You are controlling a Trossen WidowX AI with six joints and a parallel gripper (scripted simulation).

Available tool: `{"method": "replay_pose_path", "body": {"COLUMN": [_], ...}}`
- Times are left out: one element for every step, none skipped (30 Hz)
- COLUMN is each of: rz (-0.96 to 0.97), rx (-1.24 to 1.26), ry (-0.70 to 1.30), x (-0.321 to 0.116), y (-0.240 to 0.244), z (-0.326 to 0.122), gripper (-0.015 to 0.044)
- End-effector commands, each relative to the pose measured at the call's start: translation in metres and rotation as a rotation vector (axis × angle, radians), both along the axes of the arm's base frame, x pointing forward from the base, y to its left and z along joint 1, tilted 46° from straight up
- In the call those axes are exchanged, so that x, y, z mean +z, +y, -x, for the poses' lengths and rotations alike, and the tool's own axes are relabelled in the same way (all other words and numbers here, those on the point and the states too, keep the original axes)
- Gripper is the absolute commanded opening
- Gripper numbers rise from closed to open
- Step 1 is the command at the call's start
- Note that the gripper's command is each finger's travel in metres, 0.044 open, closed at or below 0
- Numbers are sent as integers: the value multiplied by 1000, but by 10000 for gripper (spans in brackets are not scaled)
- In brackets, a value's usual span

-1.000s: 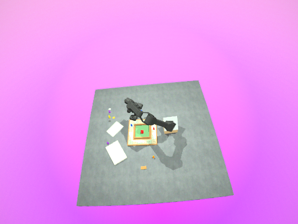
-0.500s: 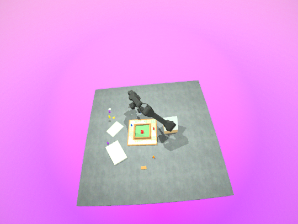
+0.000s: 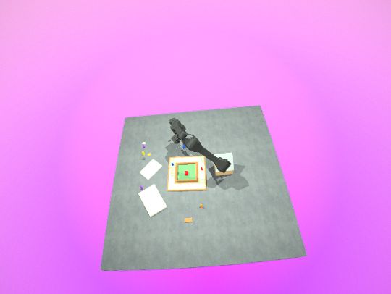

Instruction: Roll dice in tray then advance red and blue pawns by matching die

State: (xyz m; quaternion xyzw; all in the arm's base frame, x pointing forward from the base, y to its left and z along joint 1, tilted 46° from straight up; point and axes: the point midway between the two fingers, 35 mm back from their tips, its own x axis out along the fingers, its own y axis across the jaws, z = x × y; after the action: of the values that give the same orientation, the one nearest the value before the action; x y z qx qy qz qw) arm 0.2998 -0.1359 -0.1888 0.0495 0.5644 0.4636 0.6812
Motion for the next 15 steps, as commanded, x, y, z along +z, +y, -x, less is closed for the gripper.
{"method": "replay_pose_path", "body": {"rz": [-9, -9, -9, -9, -9, -9, -9, -9, -9, -9, -9, -9, -9, -9, -9], "rx": [-6, -6, -6, -6, -6, -6, -6, -6, -6, -6, -6, -6, -6, -6, -6], "ry": [8, 8, 8, 8, 8, 8, 8, 8, 8, 8, 8, 8, 8, 8, 8], "x": [-10, -10, -10, -10, -11, -12, -13, -14, -15, -17, -18, -19, -20, -21, -22], "y": [10, 10, 10, 11, 11, 12, 13, 14, 16, 17, 18, 19, 20, 21, 22], "z": [3, 3, 3, 3, 3, 3, 3, 3, 3, 3, 3, 4, 4, 4, 4], "gripper": [275, 275, 275, 275, 275, 275, 275, 275, 275, 275, 275, 275, 275, 275, 275]}}
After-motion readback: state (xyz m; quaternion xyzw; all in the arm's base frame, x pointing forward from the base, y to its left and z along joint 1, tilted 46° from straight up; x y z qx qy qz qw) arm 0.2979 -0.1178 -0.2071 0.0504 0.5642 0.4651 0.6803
